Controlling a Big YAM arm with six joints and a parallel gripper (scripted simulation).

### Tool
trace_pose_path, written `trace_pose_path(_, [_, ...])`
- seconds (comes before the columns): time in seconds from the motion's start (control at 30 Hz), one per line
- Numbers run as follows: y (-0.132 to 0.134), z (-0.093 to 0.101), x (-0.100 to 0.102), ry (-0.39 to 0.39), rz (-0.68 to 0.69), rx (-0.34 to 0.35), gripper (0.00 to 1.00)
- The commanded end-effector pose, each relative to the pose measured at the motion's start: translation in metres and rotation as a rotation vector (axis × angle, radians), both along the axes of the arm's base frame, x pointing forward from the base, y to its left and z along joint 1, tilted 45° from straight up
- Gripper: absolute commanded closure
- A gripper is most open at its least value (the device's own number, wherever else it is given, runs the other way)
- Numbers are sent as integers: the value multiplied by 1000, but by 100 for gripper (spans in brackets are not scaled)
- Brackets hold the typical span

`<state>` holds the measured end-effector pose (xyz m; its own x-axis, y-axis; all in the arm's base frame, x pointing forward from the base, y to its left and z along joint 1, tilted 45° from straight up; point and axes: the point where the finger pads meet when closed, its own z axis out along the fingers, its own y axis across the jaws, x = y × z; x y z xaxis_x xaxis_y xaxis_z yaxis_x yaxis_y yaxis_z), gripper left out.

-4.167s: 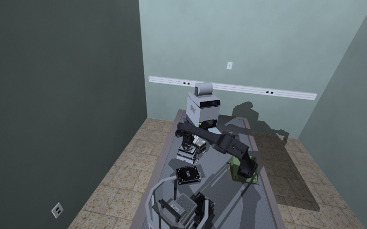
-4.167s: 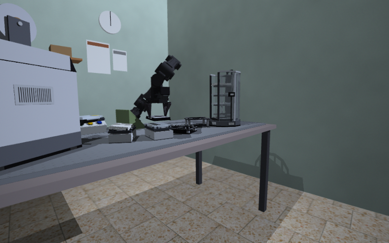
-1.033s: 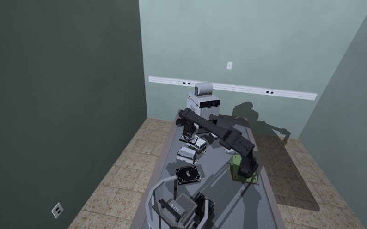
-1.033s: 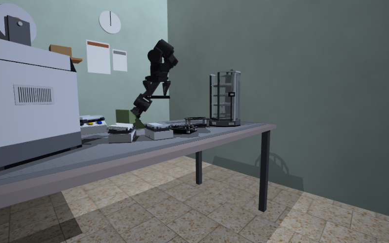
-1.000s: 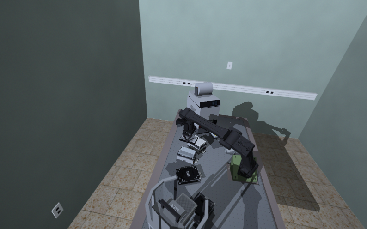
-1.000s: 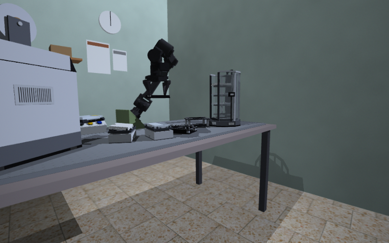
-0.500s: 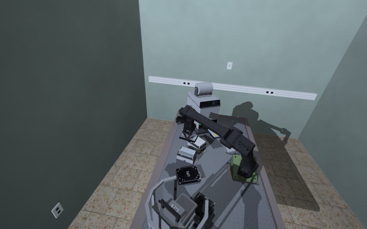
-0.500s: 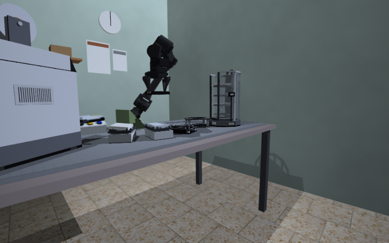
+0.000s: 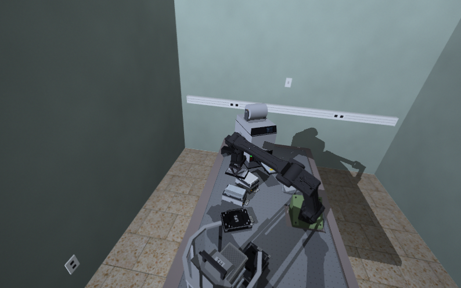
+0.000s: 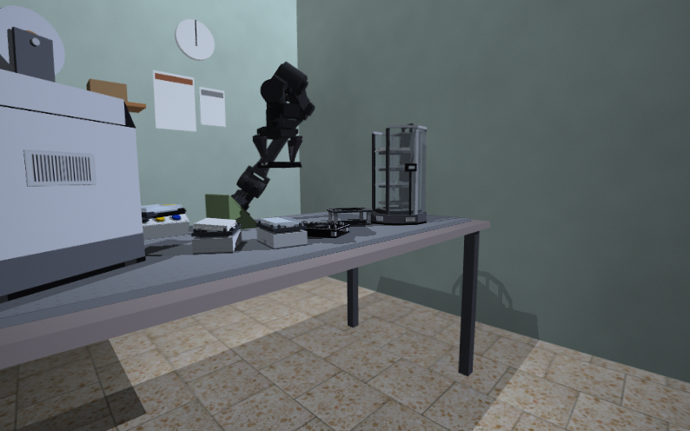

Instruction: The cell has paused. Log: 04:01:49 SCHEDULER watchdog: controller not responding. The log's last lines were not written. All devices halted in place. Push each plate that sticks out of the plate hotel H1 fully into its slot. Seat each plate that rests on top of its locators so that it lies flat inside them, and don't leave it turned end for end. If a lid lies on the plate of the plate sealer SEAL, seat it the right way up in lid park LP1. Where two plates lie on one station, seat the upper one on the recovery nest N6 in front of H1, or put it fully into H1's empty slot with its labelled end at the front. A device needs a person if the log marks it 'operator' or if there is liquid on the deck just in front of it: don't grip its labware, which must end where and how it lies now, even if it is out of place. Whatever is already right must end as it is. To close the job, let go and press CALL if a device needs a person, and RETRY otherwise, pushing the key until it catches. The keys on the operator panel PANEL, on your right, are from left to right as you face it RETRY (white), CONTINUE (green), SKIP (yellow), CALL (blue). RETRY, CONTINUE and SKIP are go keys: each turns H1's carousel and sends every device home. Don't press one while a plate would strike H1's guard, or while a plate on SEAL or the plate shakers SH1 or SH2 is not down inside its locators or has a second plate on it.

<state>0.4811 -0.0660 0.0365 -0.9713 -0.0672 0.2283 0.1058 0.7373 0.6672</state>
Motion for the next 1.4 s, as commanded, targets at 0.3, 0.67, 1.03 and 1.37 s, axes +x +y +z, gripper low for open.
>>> trace_pose_path(0.3, [-11,18,21,-69,4,-19,20])
trace_pose_path(0.67, [26,31,0,-204,213,57,20])
trace_pose_path(1.03, [47,51,-2,-291,301,82,20])
trace_pose_path(1.37, [71,75,-7,-273,285,79,20])
